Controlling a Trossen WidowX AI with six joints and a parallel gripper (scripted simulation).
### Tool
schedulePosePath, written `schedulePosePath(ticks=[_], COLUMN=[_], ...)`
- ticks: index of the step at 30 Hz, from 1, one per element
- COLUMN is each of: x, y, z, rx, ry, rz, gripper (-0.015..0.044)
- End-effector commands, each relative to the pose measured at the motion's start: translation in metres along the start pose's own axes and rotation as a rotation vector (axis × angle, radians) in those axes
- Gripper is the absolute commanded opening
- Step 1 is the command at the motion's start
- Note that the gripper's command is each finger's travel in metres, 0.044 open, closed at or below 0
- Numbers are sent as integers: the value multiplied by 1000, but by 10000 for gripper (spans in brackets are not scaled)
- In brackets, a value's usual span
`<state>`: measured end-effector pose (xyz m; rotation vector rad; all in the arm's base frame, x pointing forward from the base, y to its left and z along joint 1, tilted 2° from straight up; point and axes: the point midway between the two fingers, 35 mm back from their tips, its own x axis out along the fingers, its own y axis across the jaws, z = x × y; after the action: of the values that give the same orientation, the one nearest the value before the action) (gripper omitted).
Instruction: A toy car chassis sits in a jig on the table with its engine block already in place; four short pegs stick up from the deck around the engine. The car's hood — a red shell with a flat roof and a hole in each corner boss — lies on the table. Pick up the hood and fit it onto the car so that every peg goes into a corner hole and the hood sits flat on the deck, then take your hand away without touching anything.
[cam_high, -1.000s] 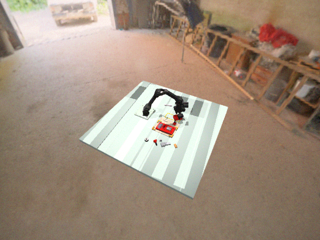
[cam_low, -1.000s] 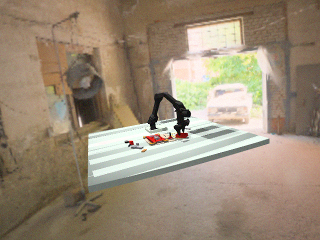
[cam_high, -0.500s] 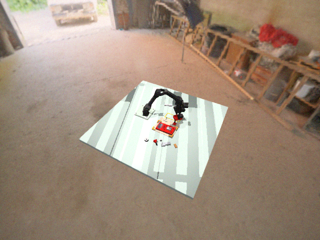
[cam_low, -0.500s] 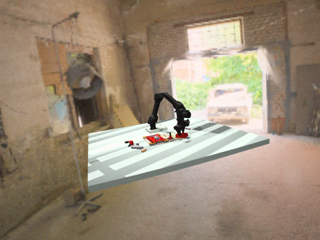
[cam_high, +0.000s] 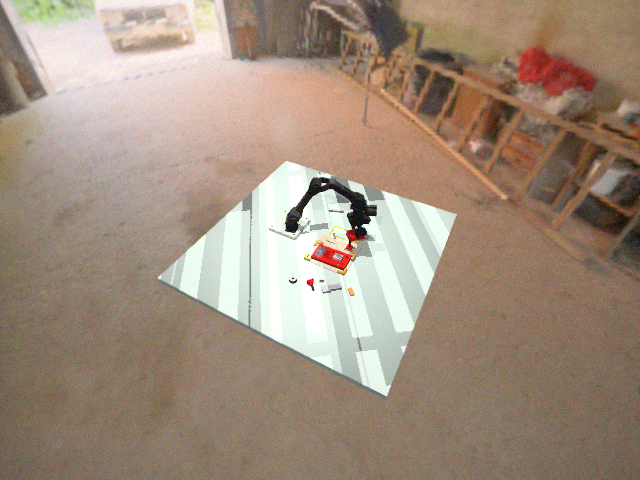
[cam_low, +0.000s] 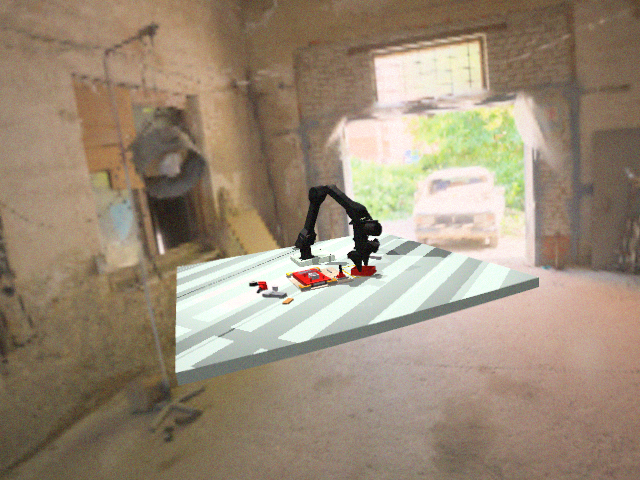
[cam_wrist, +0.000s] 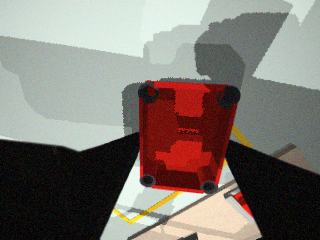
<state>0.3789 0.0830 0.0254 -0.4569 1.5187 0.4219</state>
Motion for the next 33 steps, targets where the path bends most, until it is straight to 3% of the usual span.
schedulePosePath(ticks=[1, 5, 33], x=[-4, -11, -72], y=[0, 0, 0], z=[0, 0, 0], rx=[0, 0, 0], ry=[-2, -2, -2], rz=[-1, -1, -1], gripper=[85, 0, 0])
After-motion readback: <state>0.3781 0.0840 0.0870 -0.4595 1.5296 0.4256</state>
